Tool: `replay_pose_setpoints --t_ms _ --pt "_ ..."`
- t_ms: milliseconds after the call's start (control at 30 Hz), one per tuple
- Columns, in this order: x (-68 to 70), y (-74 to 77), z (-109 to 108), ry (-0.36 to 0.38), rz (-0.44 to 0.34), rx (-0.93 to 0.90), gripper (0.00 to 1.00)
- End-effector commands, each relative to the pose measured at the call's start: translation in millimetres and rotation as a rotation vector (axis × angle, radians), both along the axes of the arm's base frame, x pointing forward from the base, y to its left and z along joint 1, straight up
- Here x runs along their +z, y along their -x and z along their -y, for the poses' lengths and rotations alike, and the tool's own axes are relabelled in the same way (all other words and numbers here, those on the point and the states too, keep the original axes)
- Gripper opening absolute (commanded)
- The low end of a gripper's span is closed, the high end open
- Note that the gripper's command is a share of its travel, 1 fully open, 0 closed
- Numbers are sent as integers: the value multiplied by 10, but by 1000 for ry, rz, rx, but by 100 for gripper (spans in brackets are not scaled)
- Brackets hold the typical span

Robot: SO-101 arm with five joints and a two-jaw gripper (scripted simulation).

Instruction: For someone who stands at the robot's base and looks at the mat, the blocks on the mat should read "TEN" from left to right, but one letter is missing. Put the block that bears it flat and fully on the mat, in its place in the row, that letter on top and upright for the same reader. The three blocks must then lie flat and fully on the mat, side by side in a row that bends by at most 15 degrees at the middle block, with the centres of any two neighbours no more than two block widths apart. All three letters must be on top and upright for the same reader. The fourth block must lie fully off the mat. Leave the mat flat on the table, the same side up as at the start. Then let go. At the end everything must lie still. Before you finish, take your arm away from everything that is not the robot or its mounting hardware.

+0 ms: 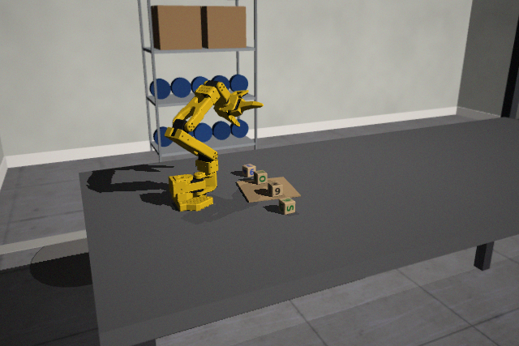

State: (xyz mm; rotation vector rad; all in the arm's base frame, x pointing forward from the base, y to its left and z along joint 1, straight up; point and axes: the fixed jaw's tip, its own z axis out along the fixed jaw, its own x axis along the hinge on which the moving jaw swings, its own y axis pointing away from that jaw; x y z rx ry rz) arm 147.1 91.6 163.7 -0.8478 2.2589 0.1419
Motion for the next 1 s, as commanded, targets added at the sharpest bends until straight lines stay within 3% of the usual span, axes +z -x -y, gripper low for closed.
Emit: replay_pose_setpoints --t_ms 0,967 --pt "106 -17 15 -30 42 -18 100" --pt "-64 -56 358 -5 -81 -253 100"
